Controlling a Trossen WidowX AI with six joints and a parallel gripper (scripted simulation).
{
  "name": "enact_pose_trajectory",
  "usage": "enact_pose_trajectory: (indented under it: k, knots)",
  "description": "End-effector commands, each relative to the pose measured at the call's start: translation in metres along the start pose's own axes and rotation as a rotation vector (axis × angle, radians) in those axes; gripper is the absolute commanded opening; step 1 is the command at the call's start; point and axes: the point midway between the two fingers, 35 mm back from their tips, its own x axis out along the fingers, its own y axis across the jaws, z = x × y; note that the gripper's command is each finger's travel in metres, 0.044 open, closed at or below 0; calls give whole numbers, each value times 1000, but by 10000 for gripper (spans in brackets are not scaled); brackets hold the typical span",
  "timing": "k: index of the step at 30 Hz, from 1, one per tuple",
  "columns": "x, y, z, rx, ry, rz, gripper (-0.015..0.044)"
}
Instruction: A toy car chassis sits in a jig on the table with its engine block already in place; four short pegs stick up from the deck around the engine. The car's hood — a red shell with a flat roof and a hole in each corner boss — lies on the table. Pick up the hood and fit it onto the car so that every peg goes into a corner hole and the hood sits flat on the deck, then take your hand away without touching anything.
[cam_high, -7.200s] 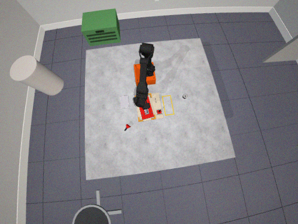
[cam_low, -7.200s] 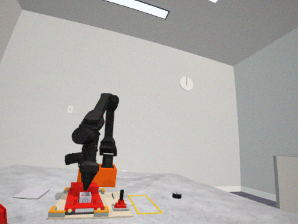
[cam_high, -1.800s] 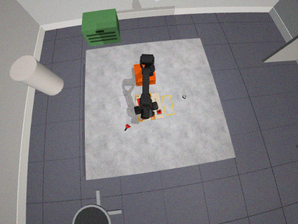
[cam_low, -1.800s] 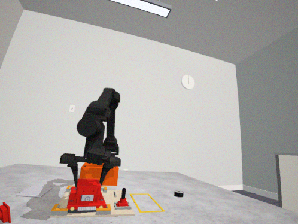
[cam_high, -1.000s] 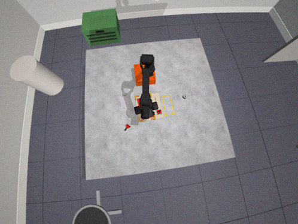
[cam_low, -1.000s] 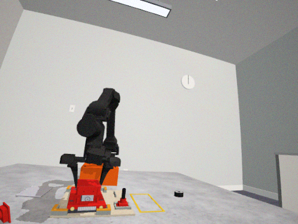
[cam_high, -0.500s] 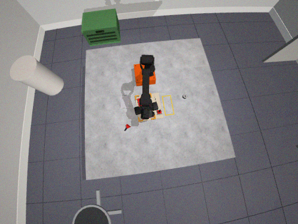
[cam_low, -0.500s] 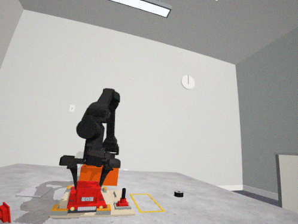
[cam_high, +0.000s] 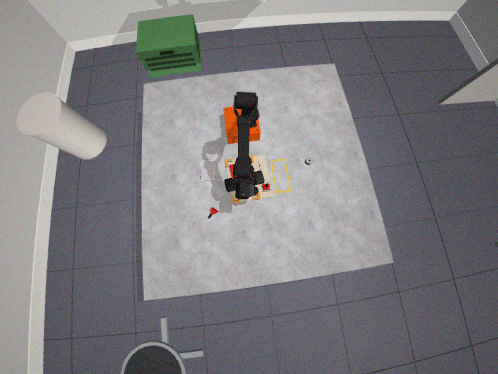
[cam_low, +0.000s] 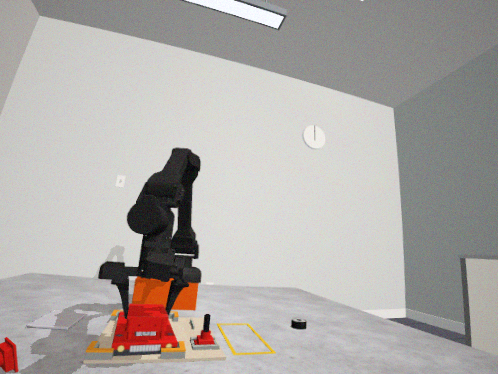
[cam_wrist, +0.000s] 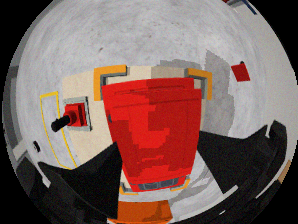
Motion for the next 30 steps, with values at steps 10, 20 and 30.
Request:
enact_pose_trajectory:
  k: [10, 20, 30]
  knots:
    - [2, 0, 0, -3, 1, 3, 0]
    - [-3, 0, 0, -2, 1, 2, 0]
    - [-4, 0, 0, -4, 0, 0, 0]
